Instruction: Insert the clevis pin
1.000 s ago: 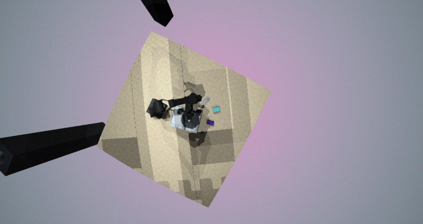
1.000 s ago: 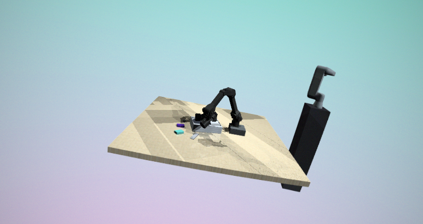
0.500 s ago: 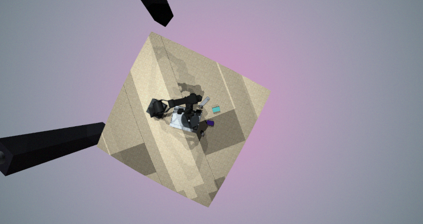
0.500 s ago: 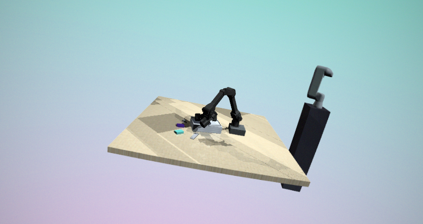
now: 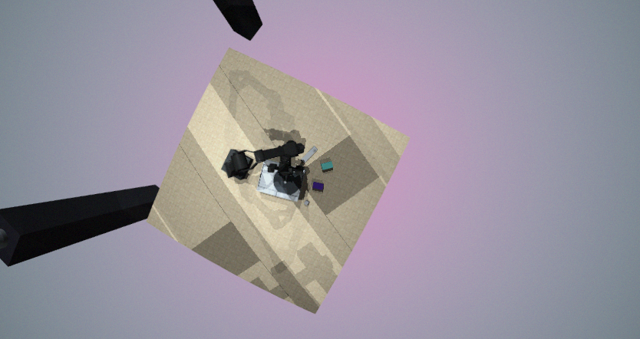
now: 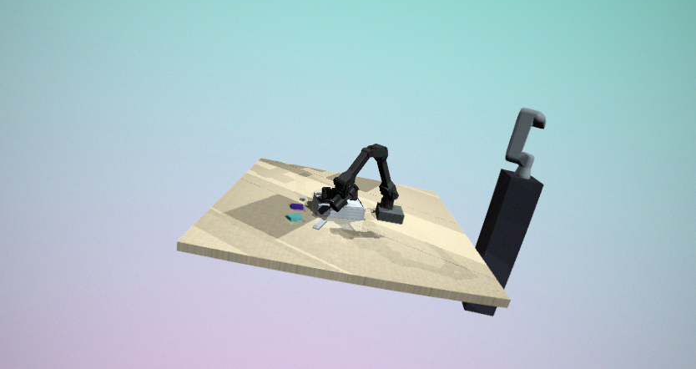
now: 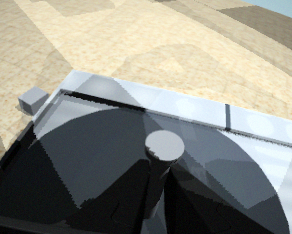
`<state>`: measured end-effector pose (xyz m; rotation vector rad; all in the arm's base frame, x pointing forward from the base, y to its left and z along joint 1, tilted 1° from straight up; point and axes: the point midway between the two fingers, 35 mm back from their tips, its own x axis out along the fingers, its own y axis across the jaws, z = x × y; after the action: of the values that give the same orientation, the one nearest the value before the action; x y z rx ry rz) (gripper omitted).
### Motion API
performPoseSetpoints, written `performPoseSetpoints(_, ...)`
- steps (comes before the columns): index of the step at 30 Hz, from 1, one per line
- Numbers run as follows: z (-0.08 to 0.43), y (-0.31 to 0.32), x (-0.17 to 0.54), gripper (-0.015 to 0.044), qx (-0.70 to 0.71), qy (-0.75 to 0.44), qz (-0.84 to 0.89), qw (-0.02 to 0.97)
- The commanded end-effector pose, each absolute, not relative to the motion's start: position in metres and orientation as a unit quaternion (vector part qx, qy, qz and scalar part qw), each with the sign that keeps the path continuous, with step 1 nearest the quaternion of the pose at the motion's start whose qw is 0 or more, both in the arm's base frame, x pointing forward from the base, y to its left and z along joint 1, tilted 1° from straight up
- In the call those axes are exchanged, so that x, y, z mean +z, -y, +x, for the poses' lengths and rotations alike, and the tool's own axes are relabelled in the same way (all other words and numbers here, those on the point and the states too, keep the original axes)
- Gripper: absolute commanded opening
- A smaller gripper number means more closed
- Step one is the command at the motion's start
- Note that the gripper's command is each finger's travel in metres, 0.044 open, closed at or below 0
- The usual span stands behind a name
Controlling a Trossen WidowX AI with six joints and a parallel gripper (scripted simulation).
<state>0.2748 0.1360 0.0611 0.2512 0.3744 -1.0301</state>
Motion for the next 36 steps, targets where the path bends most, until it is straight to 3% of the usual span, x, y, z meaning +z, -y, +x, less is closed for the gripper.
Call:
performPoseSetpoints(1,0.272,-0.135,0.061,0.0000,-0.489,-0.177,0.121,0.845)
performPoseSetpoints(36,0.257,-0.125,0.060,0.0000,-0.490,-0.177,0.121,0.845)
